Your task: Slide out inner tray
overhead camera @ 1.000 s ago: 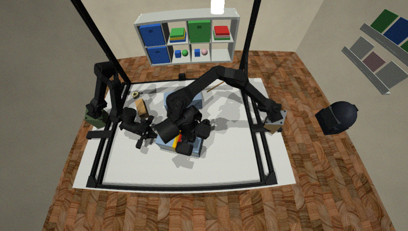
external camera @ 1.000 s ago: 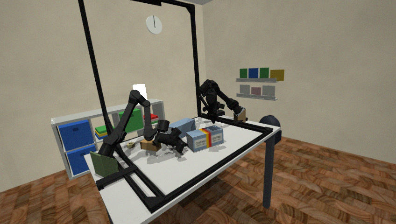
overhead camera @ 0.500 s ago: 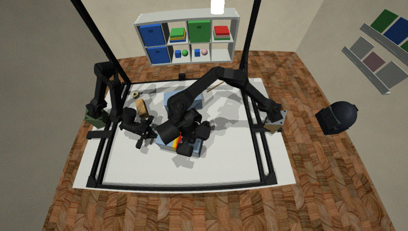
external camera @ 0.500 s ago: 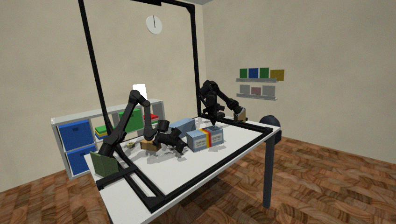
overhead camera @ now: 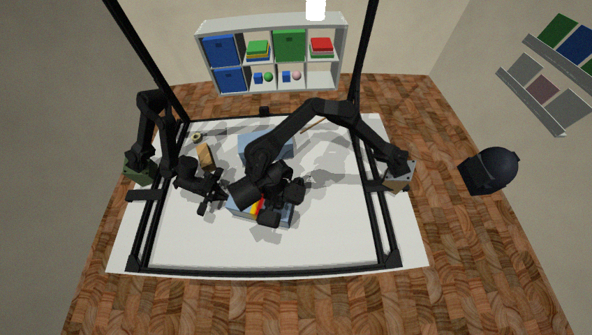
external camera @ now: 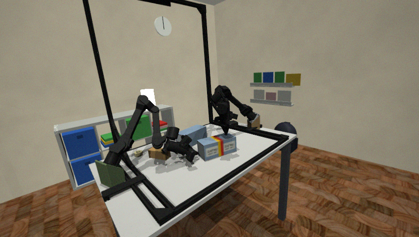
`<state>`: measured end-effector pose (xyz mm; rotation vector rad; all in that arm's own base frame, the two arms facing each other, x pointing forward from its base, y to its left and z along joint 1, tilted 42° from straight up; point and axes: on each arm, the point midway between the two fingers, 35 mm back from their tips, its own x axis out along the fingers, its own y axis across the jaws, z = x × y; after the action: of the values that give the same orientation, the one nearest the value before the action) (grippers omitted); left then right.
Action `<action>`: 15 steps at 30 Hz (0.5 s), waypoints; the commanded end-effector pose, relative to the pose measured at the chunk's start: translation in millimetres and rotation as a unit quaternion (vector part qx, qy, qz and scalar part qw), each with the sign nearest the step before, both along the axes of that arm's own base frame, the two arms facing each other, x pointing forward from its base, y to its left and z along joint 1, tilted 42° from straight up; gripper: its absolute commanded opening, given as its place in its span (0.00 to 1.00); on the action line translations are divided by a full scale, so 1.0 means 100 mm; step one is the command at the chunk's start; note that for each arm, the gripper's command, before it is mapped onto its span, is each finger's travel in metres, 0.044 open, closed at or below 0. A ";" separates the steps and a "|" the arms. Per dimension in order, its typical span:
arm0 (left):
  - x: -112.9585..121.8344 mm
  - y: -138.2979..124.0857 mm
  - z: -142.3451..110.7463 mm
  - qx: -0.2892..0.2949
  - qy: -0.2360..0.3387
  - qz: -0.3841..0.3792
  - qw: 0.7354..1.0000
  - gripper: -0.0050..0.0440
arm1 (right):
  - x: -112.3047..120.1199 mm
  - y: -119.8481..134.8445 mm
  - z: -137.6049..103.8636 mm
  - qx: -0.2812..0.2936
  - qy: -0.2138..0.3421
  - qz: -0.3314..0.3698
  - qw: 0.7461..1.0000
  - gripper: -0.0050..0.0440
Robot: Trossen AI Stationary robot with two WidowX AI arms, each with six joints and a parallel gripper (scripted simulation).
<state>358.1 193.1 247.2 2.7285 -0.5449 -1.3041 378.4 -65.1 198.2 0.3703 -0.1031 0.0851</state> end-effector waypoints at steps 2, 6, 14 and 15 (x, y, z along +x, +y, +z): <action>0.02 -0.03 -0.05 -0.003 0.004 0.000 1.000 0.10 | 0.00 0.00 0.00 0.001 0.000 -0.002 1.000 0.10; 0.03 -0.04 -0.07 -0.003 0.004 0.000 1.000 0.10 | 0.00 0.00 0.00 0.001 0.000 -0.002 1.000 0.10; 0.06 -0.06 -0.11 -0.003 0.004 0.000 1.000 0.10 | 0.00 0.00 0.00 0.001 0.000 -0.002 1.000 0.10; 0.06 -0.06 -0.11 -0.003 0.004 0.000 1.000 0.10 | 0.00 0.00 0.00 0.001 0.000 -0.002 1.000 0.10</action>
<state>363.5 189.9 240.5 2.7291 -0.5451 -1.3037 378.4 -65.1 198.2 0.3704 -0.1031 0.0851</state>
